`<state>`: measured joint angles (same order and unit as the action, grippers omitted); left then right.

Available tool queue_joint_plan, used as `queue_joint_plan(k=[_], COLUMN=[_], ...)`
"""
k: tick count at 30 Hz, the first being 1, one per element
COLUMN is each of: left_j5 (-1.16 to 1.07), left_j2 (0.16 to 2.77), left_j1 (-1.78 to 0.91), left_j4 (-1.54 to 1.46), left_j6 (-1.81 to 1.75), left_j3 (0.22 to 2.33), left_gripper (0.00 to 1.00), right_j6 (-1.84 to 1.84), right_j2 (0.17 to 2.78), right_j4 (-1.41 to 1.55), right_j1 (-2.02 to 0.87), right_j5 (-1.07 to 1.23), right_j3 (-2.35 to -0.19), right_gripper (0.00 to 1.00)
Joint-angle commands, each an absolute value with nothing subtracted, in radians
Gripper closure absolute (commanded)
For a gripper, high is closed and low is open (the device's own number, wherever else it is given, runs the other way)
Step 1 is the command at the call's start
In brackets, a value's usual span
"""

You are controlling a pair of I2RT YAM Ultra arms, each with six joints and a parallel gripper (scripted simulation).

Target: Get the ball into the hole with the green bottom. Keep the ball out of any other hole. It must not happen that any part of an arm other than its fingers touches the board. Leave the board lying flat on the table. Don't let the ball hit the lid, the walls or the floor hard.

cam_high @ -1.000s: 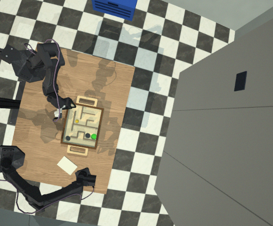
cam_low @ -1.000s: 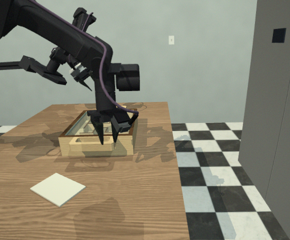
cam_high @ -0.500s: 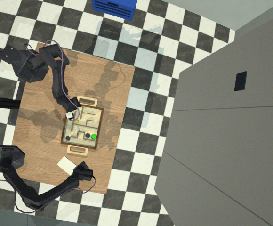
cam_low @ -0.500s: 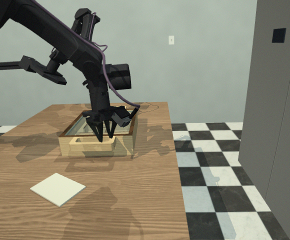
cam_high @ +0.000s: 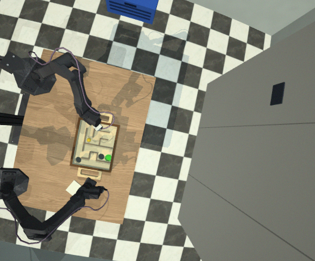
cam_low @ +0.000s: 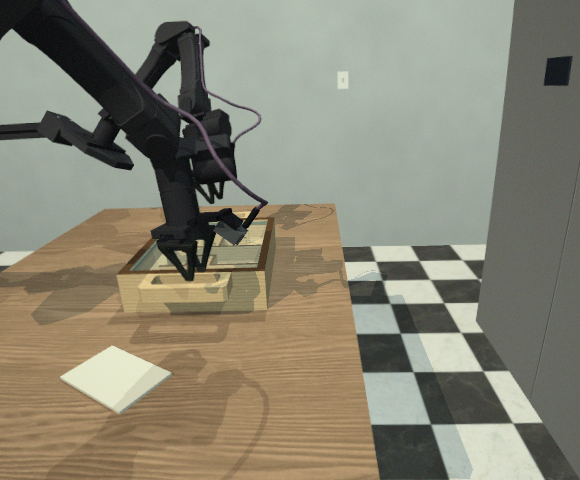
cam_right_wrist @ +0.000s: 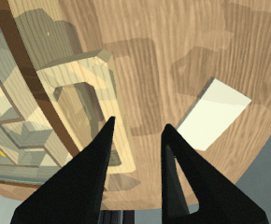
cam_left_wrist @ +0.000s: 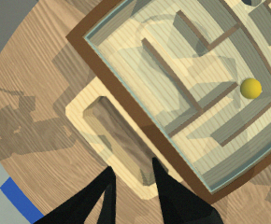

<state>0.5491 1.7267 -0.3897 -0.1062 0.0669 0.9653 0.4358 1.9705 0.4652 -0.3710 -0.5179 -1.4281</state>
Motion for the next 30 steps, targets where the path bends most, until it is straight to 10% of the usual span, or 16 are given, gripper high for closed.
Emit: queue_joint_plan(k=[1, 30], left_j5=[0.469, 0.41], left_j2=[1.746, 1.78], left_j1=[-0.355, -0.231], left_j4=[-0.272, -0.444], left_j6=[-0.145, -0.331], left_j3=[1.037, 1.21], left_gripper=[0.61, 0.61], right_j6=[0.287, 0.135], right_j2=[1.912, 1.915], right_j4=[0.35, 0.242], right_j1=[-0.4, -0.452], right_j5=[-0.543, -0.528], right_j3=[-1.369, -1.192], right_gripper=[0.61, 0.61])
